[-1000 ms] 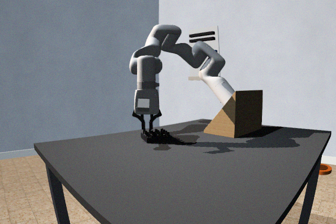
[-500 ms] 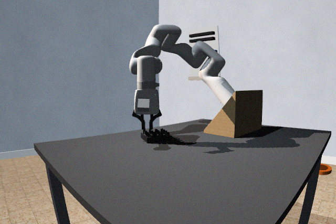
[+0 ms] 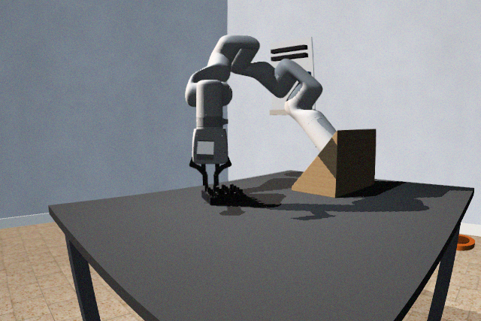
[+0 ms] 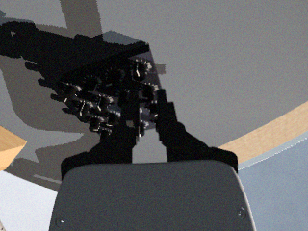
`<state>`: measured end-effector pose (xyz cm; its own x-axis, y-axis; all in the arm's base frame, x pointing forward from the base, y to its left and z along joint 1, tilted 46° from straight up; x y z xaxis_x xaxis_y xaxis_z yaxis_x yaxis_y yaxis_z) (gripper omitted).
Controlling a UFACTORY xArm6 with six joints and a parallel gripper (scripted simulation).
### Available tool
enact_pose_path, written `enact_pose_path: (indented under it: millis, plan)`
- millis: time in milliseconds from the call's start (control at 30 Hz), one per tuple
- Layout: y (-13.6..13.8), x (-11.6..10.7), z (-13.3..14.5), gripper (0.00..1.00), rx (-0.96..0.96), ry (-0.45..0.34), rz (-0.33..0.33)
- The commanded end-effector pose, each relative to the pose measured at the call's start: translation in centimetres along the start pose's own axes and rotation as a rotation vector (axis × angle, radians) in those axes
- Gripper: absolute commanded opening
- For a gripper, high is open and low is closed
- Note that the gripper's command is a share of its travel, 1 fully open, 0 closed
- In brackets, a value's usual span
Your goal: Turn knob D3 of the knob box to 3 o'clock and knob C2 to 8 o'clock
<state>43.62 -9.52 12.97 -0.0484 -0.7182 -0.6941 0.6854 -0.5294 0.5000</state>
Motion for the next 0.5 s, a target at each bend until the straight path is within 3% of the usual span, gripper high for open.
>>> enact_pose_path:
  millis: [0,467]
  plan:
    - [0.08,-0.12,-0.05,0.19,0.001,0.003,0.002]
    - [0.08,0.08,-0.05,0.19,0.001,0.003,0.002]
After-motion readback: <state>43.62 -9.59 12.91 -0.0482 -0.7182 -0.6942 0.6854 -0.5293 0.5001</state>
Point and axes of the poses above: the point where the finger pads meet when closed, its own x axis out along the fingers, its own y axis across the jaws, z = x × y, the point moved 9 cm from there along -x, back along the fingers, and after that the axes turned 9 degrees about x, right-handed, at the moved point
